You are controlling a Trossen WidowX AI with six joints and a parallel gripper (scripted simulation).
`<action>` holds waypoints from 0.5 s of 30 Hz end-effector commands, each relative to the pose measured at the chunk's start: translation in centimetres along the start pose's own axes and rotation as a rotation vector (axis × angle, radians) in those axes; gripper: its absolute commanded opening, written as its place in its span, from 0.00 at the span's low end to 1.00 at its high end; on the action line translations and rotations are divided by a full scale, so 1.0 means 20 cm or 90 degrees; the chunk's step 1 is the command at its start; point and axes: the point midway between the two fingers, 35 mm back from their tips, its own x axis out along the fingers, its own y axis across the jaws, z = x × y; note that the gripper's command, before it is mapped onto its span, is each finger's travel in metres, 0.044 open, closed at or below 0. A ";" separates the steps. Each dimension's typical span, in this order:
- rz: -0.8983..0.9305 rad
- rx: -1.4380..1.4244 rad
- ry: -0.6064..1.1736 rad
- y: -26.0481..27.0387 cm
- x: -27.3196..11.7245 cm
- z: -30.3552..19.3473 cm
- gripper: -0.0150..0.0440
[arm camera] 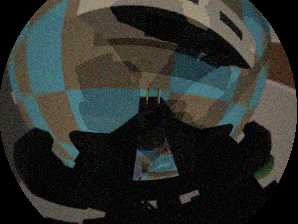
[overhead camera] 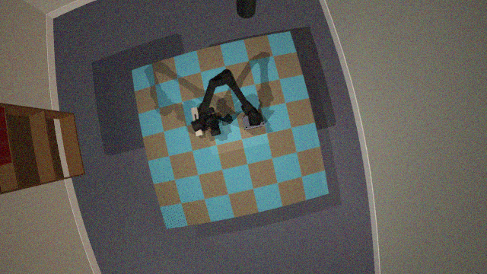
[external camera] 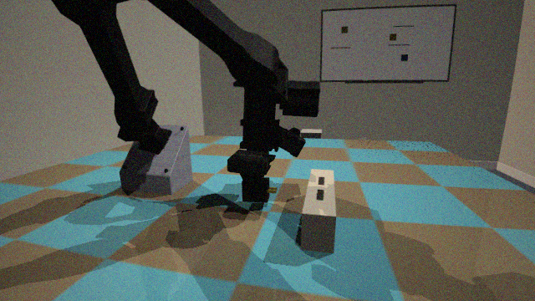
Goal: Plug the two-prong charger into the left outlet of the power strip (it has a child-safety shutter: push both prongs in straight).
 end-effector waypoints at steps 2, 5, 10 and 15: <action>0.005 0.016 -0.003 0.00 0.00 0.04 0.25; 0.005 0.019 -0.003 0.00 0.00 0.05 0.25; 0.005 0.023 -0.003 -0.01 -0.01 0.08 0.25; 0.005 0.027 -0.003 -0.01 -0.01 0.11 0.25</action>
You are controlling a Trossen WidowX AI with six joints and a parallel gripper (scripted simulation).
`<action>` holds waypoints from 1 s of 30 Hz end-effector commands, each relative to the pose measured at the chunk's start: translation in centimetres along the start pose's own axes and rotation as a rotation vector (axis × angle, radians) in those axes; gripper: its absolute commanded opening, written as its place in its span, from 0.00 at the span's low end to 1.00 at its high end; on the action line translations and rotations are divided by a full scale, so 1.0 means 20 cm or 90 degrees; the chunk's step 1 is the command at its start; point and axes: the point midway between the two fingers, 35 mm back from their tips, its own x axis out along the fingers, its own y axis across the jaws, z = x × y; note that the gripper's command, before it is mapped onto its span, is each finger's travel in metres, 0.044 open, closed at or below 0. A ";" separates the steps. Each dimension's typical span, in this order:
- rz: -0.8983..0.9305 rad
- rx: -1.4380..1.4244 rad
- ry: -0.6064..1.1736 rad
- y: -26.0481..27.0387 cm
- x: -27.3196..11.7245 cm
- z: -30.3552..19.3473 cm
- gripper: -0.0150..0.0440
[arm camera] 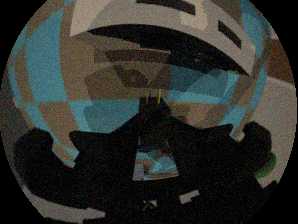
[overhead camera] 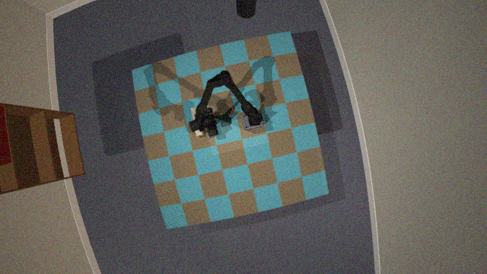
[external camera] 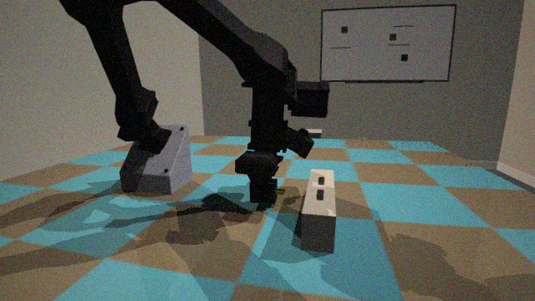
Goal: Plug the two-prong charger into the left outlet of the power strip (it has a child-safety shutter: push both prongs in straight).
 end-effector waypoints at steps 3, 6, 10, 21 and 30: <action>0.004 0.010 -0.002 0.00 -0.01 0.05 0.25; 0.004 0.013 -0.002 0.00 -0.01 0.06 0.25; 0.004 0.017 -0.002 -0.01 -0.01 0.08 0.25; 0.005 0.026 -0.002 -0.01 -0.01 0.14 0.25; 0.005 0.032 -0.002 -0.01 -0.01 0.18 0.25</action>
